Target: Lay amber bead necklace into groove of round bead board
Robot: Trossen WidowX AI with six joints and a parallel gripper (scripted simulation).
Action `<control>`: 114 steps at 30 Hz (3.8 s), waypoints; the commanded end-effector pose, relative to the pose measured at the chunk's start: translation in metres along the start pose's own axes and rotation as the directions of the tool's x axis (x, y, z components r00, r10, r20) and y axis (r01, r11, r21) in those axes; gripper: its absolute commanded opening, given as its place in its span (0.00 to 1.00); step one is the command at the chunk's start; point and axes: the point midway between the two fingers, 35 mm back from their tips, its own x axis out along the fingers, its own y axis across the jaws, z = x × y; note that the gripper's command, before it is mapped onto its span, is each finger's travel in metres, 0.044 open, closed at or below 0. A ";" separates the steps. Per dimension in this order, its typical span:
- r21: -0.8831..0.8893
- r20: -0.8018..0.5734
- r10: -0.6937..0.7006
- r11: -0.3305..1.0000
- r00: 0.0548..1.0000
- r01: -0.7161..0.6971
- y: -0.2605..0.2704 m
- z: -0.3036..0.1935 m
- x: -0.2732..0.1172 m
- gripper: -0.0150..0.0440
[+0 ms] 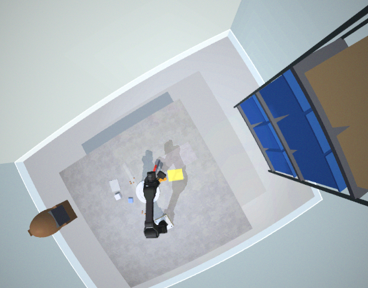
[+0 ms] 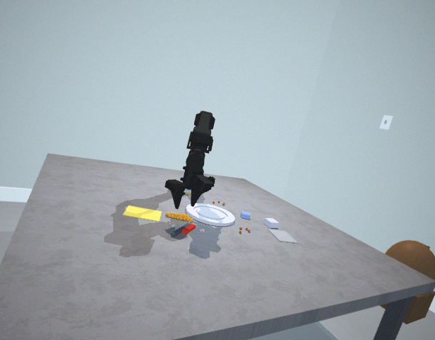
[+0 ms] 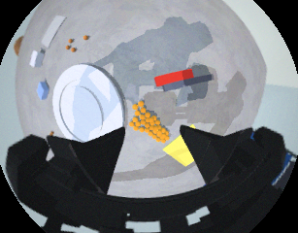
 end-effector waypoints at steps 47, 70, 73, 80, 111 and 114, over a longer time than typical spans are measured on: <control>0.013 0.001 -0.002 1.000 1.000 0.002 0.000 0.000 0.036 0.44; 0.013 0.001 -0.002 1.000 1.000 0.002 0.000 0.000 0.036 0.25; 0.013 0.001 -0.002 1.000 1.000 0.002 0.000 0.000 0.036 0.25; 0.014 0.002 -0.001 1.000 1.000 0.001 0.000 0.000 0.032 0.25; 0.017 0.006 0.006 1.000 1.000 -0.006 0.056 0.011 0.010 0.25; 0.017 0.006 0.007 1.000 1.000 -0.007 0.066 0.011 0.010 0.25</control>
